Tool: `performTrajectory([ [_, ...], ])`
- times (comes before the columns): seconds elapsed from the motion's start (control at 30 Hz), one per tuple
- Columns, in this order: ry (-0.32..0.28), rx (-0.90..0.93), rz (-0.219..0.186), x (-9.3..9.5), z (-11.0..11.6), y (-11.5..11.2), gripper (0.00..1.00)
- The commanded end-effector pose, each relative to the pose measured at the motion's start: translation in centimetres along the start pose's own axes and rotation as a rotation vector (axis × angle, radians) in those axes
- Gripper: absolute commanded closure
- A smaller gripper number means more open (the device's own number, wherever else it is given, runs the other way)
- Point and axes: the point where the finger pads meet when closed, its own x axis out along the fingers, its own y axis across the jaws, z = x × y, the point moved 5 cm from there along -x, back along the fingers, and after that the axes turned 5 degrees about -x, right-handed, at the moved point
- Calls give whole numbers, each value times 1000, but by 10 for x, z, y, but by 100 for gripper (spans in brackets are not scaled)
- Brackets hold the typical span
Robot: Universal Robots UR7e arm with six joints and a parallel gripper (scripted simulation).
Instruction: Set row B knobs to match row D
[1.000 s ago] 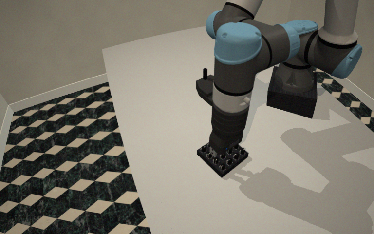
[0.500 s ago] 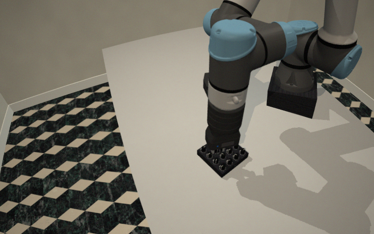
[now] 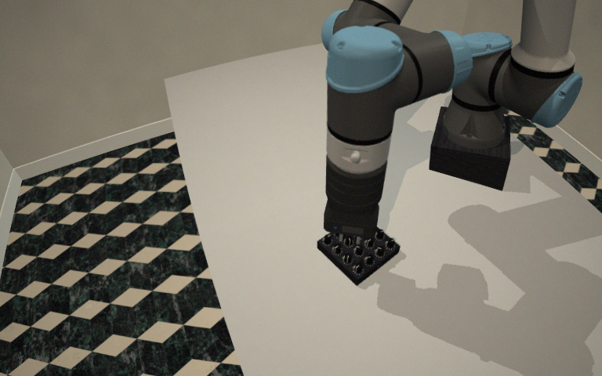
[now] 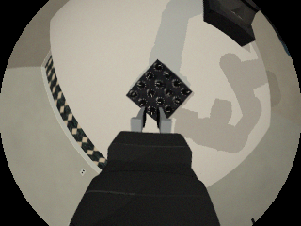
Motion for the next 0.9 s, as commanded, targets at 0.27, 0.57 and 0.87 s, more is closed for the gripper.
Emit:
performTrajectory([
  [0.27,3,410,-3,-5,3,0,54],
  [0.57,3,603,-4,-8,6,0,54],
  [0.87,2,709,-4,-9,7,-1,54],
])
